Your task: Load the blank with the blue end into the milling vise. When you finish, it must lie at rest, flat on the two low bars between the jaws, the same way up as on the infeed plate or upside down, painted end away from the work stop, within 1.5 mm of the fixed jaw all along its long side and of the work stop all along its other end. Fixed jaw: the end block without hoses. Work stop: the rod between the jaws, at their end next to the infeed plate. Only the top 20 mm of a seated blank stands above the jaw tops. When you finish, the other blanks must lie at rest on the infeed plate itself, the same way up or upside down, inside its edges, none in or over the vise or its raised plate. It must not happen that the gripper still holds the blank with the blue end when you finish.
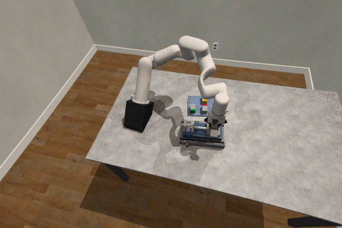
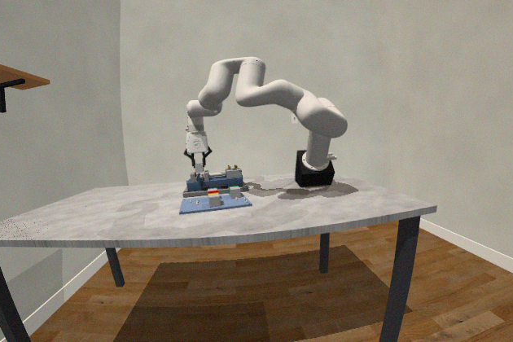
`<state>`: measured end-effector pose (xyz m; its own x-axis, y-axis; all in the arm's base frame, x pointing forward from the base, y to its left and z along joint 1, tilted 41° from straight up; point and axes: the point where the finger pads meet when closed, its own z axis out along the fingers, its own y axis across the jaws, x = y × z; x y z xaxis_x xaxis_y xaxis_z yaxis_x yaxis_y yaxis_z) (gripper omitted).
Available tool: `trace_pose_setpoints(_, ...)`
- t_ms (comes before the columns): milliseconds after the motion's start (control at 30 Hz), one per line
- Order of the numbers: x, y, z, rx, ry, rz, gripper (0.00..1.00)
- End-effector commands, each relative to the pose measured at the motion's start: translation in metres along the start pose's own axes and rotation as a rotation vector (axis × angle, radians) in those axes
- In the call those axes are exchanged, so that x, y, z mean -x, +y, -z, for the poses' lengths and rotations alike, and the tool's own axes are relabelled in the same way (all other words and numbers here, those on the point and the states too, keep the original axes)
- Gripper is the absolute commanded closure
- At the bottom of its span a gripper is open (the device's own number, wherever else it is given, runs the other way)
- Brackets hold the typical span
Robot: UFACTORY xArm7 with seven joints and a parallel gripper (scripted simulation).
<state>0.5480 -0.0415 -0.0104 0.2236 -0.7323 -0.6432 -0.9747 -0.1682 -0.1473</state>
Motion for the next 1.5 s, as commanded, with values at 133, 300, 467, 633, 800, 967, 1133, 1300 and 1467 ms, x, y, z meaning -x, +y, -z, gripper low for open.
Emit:
trace_pose_setpoints(133, -0.0011, -0.0007, 0.0026, -0.004, 0.004, 0.000, 1.00)
trace_pose_setpoints(300, -0.0011, -0.0007, 0.0018, -0.004, 0.004, 0.000, 1.00)
trace_pose_setpoints(467, -0.0011, -0.0007, 0.0014, -0.004, 0.004, 0.000, 1.00)
trace_pose_setpoints(633, -0.0011, -0.0007, 0.0014, -0.004, 0.004, 0.000, 1.00)
trace_pose_setpoints(800, -0.0011, -0.0007, 0.0007, -0.004, 0.004, 0.000, 1.00)
trace_pose_setpoints(967, -0.0011, -0.0007, -0.0001, -0.004, 0.004, 0.000, 1.00)
trace_pose_setpoints(1133, -0.0011, -0.0007, -0.0001, -0.004, 0.004, 0.000, 1.00)
trace_pose_setpoints(1300, -0.0011, -0.0007, -0.0005, -0.004, 0.004, 0.000, 1.00)
trace_pose_setpoints(1467, -0.0011, -0.0007, -0.0013, -0.004, 0.004, 0.000, 1.00)
